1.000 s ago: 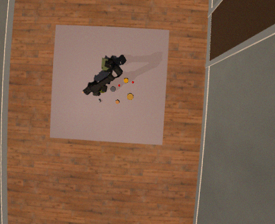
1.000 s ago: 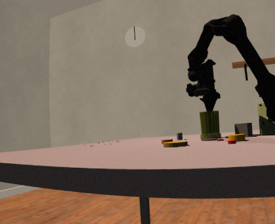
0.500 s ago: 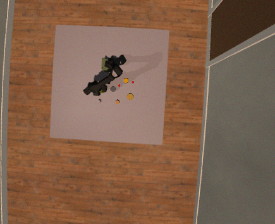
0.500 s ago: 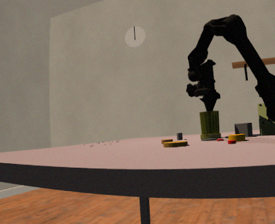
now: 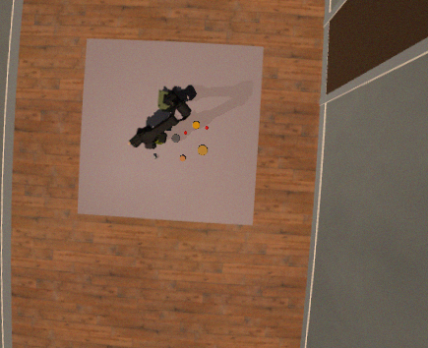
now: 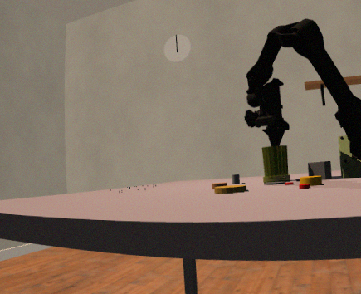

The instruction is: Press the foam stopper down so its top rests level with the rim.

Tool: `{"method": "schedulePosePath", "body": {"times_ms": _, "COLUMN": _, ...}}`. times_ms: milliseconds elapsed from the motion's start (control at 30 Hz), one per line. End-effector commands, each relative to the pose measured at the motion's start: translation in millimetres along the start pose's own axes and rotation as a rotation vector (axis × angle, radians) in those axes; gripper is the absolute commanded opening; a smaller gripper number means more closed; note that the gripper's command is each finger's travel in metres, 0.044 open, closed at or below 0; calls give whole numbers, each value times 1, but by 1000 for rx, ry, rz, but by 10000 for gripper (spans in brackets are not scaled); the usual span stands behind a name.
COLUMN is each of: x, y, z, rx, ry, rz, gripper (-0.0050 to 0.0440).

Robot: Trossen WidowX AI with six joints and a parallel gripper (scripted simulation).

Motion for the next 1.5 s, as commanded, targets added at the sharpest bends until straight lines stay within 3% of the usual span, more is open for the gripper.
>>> {"method": "schedulePosePath", "body": {"times_ms": 0, "x": -2, "y": 3, "z": -7, "rx": 7, "ry": 24, "rz": 1, "gripper": 0}}
{"method": "schedulePosePath", "body": {"times_ms": 1467, "x": -2, "y": 3, "z": -12, "rx": 7, "ry": 24, "rz": 1, "gripper": 0}}
Point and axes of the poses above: the point midway between the two fingers, 35 mm back from their tips, its own z axis back along the fingers, its own y axis across the jaws, x = y × z, the point moved 7 cm from there along z, back along the fingers, and after that the axes turned 13 degrees about z, right-handed, at the moved point
